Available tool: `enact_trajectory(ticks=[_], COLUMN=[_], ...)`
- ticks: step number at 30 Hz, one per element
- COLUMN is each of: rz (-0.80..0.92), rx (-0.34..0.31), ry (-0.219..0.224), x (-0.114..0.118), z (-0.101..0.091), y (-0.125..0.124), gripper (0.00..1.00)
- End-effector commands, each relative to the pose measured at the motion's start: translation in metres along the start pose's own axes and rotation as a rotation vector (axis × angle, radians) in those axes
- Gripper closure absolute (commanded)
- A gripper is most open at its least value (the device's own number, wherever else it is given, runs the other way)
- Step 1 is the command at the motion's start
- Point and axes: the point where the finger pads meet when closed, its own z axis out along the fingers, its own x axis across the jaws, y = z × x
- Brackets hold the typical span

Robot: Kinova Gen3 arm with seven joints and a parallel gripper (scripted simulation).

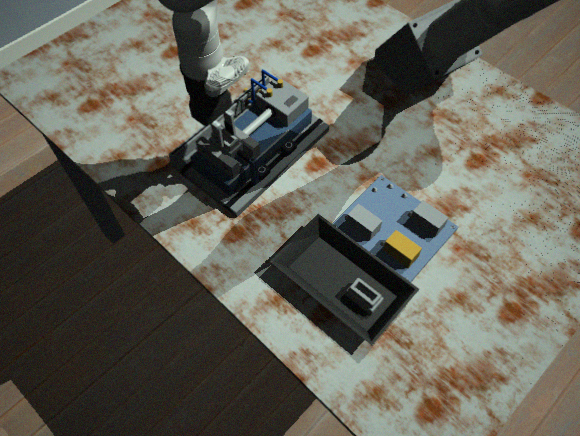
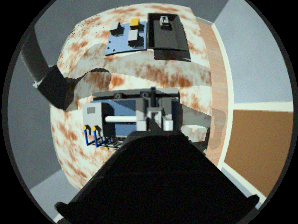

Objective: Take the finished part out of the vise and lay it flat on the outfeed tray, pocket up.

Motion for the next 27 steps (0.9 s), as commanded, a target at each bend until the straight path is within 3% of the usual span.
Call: enact_trajectory(ticks=[1, 16, 27], rz=[0.0, 0.0, 0.0], rx=[-0.002, -0.002, -0.002], ry=[0.002, 0.002, 0.002], x=[0.001, 0.001, 0.0], z=[-0.001, -0.004, -0.02], y=[0.001, 0.001, 0.001], gripper=[1.0, 1.0, 1.0])
